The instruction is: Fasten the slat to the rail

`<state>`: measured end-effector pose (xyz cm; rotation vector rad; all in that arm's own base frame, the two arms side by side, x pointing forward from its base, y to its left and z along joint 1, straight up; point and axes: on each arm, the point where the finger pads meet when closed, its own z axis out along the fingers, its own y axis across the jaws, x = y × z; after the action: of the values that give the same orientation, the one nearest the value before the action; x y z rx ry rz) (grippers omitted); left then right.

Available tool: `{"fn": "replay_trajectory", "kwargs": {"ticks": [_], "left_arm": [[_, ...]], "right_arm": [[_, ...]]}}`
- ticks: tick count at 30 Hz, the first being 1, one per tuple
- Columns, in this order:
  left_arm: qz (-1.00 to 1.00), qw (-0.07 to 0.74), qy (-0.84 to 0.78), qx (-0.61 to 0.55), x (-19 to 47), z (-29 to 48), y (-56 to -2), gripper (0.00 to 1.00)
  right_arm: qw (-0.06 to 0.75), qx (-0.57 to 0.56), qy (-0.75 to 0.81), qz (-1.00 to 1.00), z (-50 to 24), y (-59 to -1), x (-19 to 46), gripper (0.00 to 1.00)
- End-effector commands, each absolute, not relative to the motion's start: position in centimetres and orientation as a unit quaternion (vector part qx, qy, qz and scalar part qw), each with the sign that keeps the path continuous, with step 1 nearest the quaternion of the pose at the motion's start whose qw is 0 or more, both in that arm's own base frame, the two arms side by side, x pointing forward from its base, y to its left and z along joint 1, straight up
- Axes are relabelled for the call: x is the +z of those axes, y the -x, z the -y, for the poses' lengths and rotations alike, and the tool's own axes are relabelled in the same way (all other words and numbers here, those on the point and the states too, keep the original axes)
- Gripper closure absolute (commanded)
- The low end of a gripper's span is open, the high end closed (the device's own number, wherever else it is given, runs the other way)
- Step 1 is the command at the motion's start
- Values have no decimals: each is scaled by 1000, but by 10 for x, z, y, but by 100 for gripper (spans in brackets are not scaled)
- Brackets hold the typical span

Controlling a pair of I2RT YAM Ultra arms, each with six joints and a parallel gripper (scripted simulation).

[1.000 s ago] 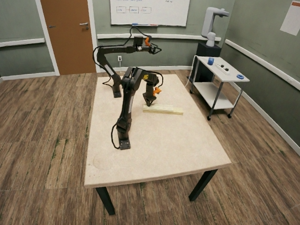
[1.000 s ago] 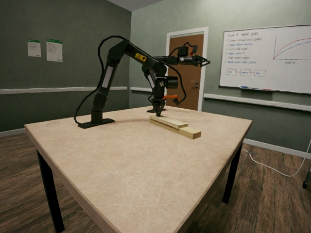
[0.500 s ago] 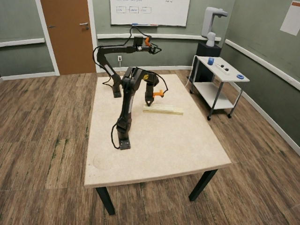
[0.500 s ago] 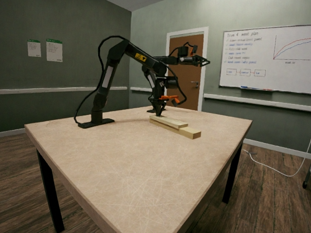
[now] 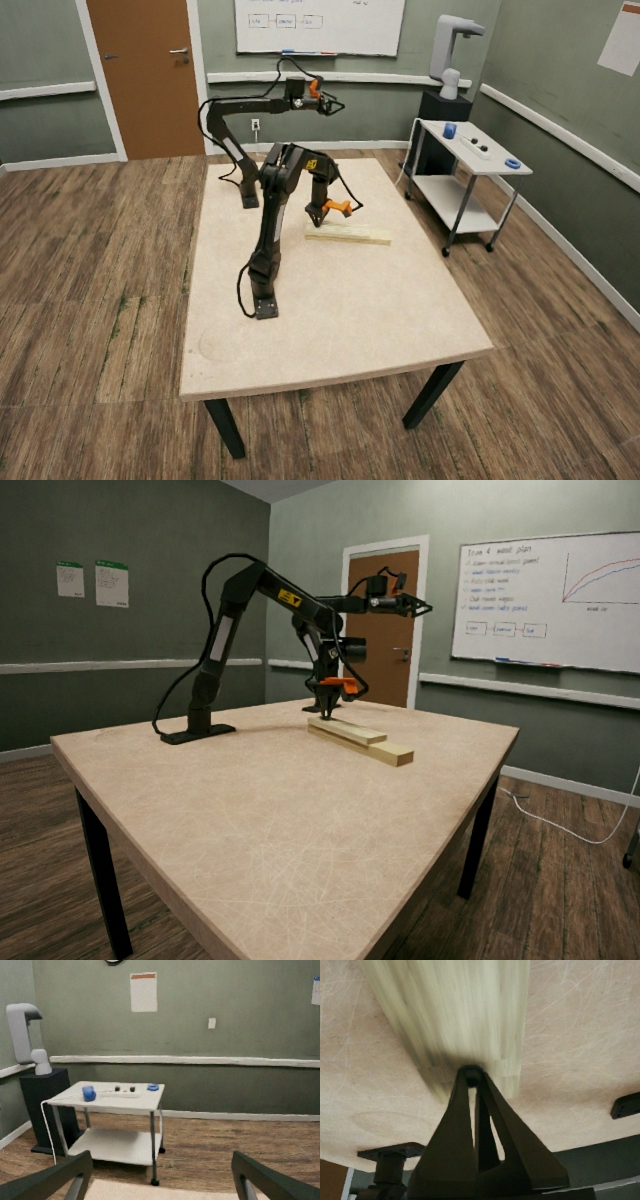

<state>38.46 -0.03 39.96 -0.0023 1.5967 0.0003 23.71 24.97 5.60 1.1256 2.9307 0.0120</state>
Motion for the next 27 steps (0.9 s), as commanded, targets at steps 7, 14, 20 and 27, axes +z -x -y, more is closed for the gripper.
{"fn": "replay_trajectory", "kwargs": {"ticks": [7, 14, 20, 27], "left_arm": [[-711, 703, 1, 0, 405, 0, -384, 0], [-711, 703, 1, 0, 405, 0, -384, 0], [-711, 703, 1, 0, 405, 0, -384, 0], [-711, 703, 1, 0, 405, 0, -384, 0]], "right_arm": [[0, 0, -528, -849, -254, -244, 59, 88], [0, 0, -531, -847, -254, -244, 59, 88], [1, 3, -531, -847, -255, -245, 59, 88], [1, 4, -531, -847, -255, -245, 59, 88]]}}
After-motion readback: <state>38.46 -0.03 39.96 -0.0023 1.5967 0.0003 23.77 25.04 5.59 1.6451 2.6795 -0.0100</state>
